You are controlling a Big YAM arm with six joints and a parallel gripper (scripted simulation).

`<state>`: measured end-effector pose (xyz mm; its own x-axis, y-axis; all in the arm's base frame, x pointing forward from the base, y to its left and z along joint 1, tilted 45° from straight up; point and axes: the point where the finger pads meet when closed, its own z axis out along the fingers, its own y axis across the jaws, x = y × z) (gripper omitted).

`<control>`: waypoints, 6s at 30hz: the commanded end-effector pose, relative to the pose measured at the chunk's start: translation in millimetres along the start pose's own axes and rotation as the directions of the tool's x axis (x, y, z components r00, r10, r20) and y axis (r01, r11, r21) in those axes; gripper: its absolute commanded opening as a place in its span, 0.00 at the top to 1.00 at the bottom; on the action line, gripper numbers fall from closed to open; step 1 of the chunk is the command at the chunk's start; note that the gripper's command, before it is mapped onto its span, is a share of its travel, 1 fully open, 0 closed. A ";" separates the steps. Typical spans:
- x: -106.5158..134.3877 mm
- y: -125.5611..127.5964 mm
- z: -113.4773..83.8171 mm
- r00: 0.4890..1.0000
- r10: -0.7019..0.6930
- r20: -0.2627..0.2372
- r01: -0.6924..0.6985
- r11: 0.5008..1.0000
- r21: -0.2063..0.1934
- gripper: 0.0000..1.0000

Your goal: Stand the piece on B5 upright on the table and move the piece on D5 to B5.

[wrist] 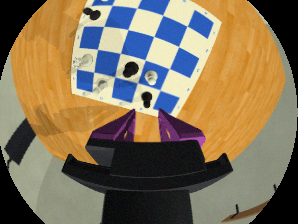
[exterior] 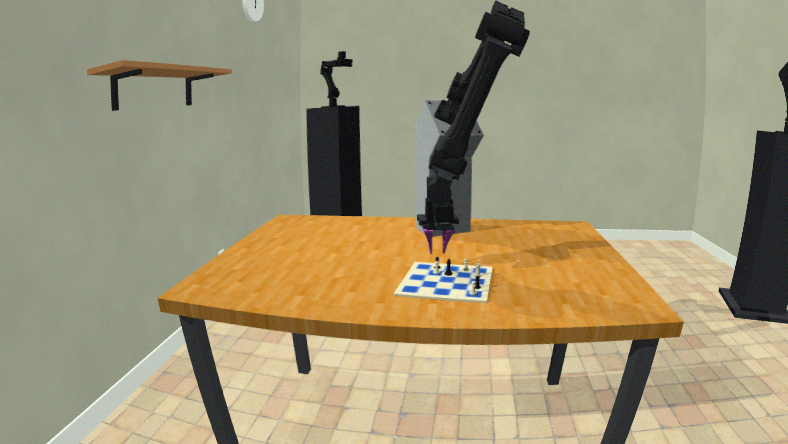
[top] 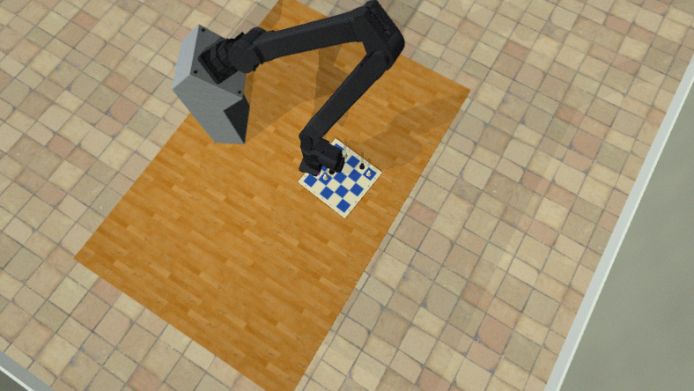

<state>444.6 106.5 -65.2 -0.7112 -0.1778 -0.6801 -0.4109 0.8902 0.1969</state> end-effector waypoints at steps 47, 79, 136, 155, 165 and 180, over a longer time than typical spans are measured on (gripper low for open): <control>1.3 4.0 14.0 1.000 0.003 0.003 -0.003 1.000 -0.004 0.67; -3.7 0.2 33.3 1.000 0.007 0.014 -0.007 1.000 0.002 0.67; -4.3 0.1 32.9 1.000 0.007 0.015 -0.007 1.000 0.002 1.00; 6.5 -2.4 -61.2 1.000 0.007 -0.003 -0.007 1.000 0.008 1.00; 17.5 3.2 -66.7 0.999 0.007 -0.034 -0.007 1.000 -0.006 1.00; -112.2 75.9 -57.0 0.992 0.127 0.014 -0.127 0.992 -0.003 1.00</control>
<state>446.2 137.2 23.9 -0.7426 -0.1567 -0.6511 -0.3700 0.9064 0.2039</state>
